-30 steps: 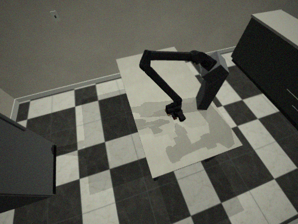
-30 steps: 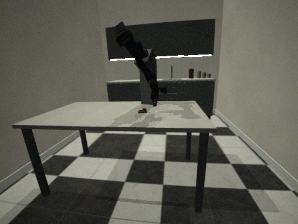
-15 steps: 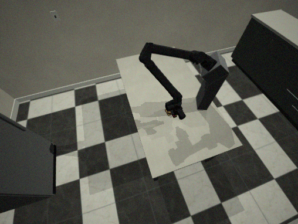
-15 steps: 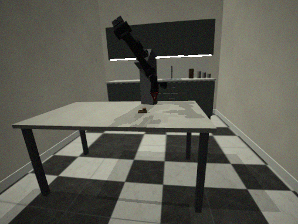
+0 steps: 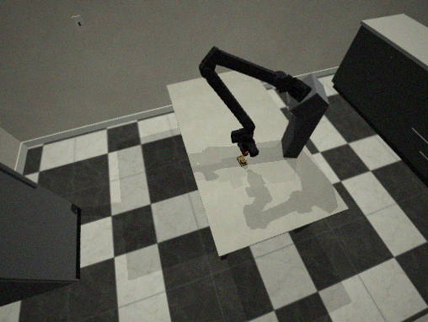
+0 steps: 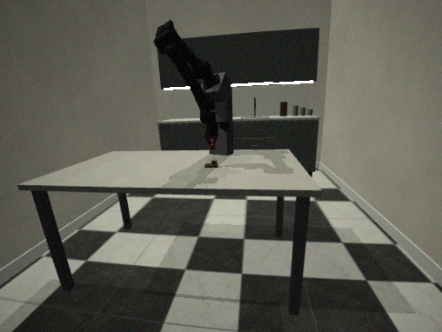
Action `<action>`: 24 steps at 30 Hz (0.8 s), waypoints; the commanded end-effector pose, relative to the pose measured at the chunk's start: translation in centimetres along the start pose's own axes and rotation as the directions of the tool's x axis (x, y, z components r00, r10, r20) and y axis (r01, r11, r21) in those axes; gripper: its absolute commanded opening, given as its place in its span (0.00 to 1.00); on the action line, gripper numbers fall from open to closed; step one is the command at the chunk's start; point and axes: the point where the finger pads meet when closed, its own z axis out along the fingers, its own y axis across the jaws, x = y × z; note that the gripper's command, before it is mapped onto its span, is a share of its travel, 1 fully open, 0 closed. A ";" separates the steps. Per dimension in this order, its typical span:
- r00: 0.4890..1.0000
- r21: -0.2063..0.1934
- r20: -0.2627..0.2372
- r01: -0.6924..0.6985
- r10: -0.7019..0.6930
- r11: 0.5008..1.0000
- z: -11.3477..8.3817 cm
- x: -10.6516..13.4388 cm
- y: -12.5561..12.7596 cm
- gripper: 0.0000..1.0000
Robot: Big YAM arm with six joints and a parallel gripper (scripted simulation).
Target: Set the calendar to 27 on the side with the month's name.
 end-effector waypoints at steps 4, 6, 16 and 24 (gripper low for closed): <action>0.997 0.004 0.006 0.071 -0.071 0.997 -1.8 1.9 0.5 0.27; 0.997 -0.006 0.009 0.074 -0.074 0.997 -0.9 1.6 0.7 0.27; 0.998 -0.016 -0.008 0.059 -0.059 0.998 -0.6 2.7 1.0 0.27; 0.999 0.002 -0.014 0.051 -0.051 0.999 0.8 3.0 0.3 0.27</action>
